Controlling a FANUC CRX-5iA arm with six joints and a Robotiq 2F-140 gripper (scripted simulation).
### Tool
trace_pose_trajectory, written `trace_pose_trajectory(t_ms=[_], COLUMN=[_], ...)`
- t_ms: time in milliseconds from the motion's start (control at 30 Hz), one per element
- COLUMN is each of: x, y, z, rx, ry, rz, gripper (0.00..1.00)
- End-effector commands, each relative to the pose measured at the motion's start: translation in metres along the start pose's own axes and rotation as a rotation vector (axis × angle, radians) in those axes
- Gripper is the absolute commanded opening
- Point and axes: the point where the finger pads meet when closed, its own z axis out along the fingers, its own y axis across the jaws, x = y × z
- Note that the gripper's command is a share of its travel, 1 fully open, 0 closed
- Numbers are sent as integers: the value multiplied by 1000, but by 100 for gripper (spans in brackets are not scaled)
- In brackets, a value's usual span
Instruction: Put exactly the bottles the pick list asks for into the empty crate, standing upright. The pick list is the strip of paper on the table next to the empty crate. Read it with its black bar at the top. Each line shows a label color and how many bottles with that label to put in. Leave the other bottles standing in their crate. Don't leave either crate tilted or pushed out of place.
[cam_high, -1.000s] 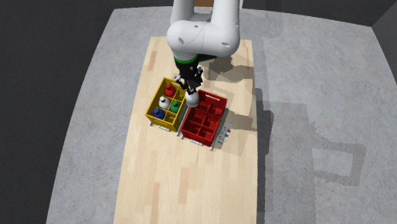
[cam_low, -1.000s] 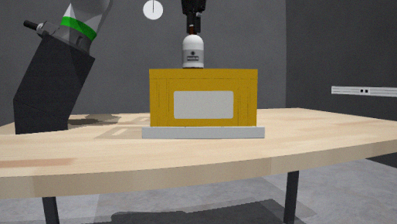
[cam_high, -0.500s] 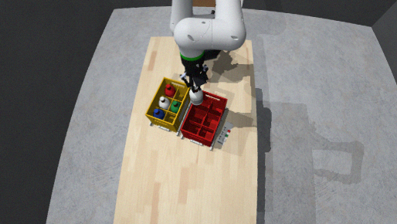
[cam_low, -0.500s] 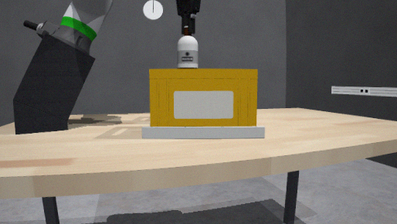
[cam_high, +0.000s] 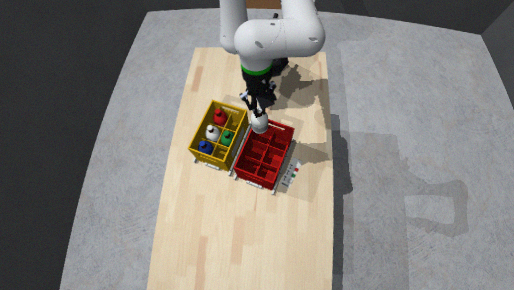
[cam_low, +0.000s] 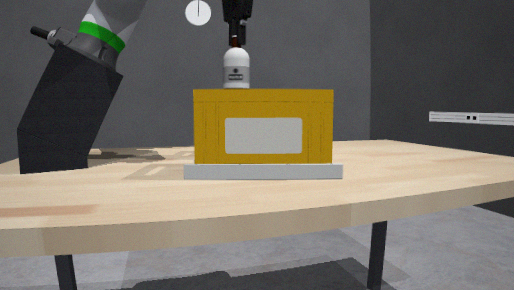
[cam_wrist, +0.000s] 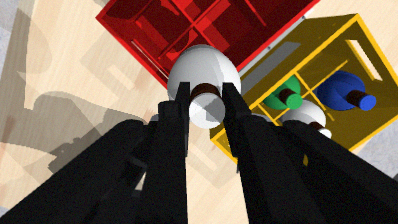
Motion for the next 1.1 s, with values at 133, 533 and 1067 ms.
trace_pose_trajectory(t_ms=[133, 533, 1067], x=[0, 1, 2], y=[-17, -16, -15], z=[-1, -1, -1], rx=[-3, -3, -3], ry=[0, 0, 0], rz=[0, 0, 0], gripper=[10, 10, 10])
